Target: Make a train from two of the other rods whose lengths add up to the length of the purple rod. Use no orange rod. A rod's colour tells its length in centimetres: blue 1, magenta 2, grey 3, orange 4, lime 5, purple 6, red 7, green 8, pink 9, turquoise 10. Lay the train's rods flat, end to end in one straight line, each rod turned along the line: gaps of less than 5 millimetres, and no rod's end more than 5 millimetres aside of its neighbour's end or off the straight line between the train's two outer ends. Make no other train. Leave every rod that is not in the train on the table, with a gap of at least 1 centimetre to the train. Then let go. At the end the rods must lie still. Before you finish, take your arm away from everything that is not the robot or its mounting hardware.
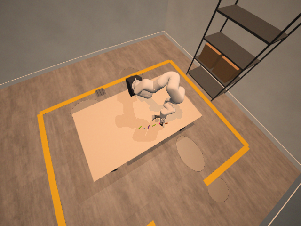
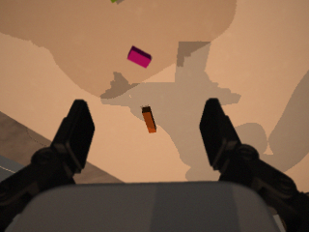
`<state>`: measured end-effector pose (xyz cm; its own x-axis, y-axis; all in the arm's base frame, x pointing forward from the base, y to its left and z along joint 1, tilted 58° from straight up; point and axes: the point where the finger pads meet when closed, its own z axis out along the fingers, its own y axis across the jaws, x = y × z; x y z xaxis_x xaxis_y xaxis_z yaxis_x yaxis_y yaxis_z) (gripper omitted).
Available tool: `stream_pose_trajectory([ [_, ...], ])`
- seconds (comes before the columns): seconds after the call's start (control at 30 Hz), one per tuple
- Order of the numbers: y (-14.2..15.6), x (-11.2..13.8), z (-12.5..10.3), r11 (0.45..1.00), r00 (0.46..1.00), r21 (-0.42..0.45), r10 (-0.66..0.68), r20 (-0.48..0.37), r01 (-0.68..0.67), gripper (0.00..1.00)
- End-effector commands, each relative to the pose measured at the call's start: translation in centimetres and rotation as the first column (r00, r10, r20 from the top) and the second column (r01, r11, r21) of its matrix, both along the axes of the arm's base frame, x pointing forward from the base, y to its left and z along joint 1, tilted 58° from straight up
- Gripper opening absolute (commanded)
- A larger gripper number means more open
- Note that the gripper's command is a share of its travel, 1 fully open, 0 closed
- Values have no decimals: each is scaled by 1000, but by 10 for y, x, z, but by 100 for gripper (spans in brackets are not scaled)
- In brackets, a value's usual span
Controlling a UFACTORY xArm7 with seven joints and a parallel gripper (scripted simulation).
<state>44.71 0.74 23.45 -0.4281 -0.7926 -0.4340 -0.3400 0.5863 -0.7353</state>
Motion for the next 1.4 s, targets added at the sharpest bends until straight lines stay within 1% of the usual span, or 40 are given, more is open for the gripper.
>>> stream_pose_trajectory([
  [0.0, 9, 1, 0, 995, 998, 73, -61, 0, 61, 100],
  [0.07, 18, 1, -1, 982, 994, 152, -111, 6, 109, 100],
  [0.13, 22, 1, -1, 977, 992, 176, -127, 7, 124, 100],
  [1.37, 22, 1, -1, 976, 992, 177, -128, 7, 125, 100],
])
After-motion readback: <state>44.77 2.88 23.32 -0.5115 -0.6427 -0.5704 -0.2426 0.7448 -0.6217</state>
